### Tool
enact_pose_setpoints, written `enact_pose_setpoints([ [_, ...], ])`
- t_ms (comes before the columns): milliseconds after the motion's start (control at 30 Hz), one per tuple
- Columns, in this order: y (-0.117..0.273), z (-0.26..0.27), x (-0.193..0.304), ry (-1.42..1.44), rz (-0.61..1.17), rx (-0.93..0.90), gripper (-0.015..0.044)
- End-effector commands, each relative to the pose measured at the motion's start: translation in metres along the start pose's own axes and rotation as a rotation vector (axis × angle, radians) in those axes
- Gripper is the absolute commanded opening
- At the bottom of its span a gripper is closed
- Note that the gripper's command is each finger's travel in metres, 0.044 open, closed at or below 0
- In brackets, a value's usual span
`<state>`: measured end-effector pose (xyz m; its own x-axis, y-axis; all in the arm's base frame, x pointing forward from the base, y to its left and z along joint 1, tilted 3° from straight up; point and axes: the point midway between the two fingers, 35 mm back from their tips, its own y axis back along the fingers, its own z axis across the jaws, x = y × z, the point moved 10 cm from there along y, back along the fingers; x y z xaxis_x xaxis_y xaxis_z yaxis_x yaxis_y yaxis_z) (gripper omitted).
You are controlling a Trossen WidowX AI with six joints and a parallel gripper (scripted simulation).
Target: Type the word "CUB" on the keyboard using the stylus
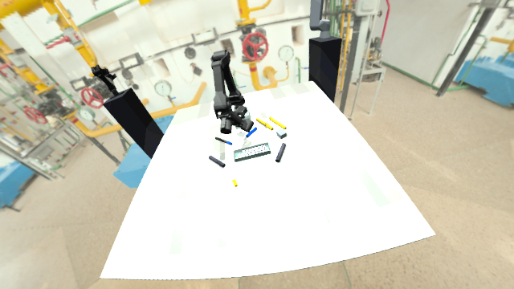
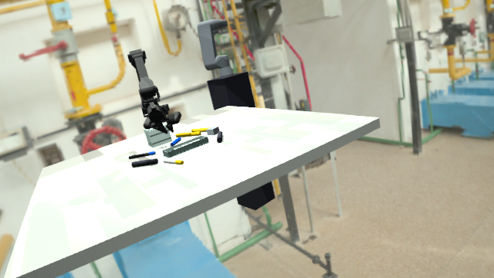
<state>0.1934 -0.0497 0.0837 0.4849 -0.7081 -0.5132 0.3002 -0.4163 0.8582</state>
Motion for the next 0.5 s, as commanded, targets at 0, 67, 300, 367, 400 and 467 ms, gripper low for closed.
enact_pose_setpoints([
  [0, -0.004, 0.0002, 0.0013, 0.006, -0.007, 0.002, 0.015],
  [67, -0.0054, 0.0002, 0.0021, 0.006, -0.007, 0.002, 0.015],
  [300, -0.0092, 0.001, 0.0055, 0.006, -0.007, 0.002, 0.015],
  [367, -0.0107, 0.0012, 0.0066, 0.006, -0.007, 0.002, 0.015],
  [400, -0.0112, 0.0012, 0.0069, 0.006, -0.007, 0.002, 0.015],
  [467, -0.0127, 0.0012, 0.0077, 0.006, -0.007, 0.002, 0.015],
])
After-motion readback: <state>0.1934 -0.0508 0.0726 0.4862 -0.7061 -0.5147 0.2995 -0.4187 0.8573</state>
